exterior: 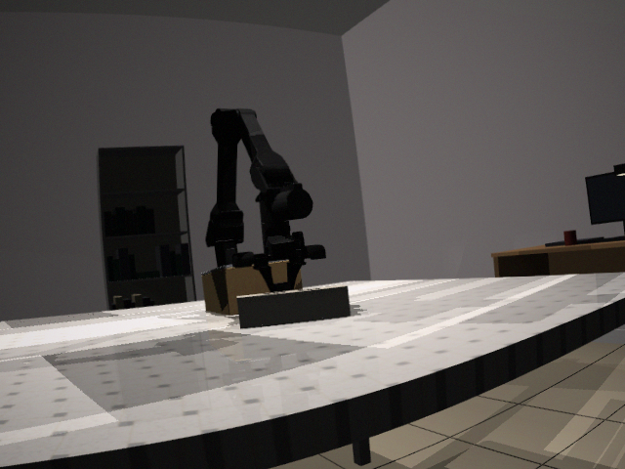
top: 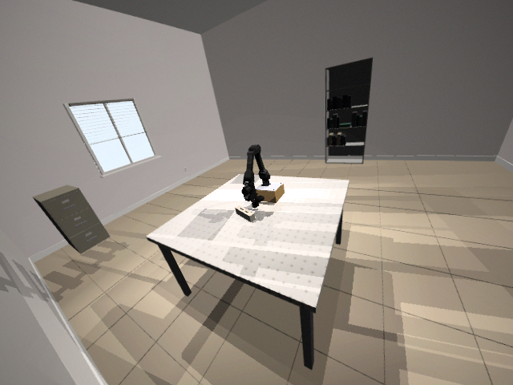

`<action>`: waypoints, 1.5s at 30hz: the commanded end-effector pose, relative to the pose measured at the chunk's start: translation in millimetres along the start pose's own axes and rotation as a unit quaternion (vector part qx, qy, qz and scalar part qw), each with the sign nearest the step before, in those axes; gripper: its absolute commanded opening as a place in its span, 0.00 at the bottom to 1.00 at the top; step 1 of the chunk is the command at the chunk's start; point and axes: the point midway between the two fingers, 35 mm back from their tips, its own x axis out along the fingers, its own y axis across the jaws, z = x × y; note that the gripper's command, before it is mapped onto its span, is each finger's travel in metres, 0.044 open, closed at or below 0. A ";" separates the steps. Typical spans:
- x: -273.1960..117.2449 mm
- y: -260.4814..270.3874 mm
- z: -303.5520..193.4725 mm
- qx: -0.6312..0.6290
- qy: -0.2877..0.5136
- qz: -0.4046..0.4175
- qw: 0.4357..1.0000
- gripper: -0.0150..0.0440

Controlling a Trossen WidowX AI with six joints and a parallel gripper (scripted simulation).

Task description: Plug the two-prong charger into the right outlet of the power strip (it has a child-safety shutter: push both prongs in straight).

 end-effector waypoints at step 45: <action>15.7 -29.1 40.0 0.055 0.002 -0.003 0.998 0.25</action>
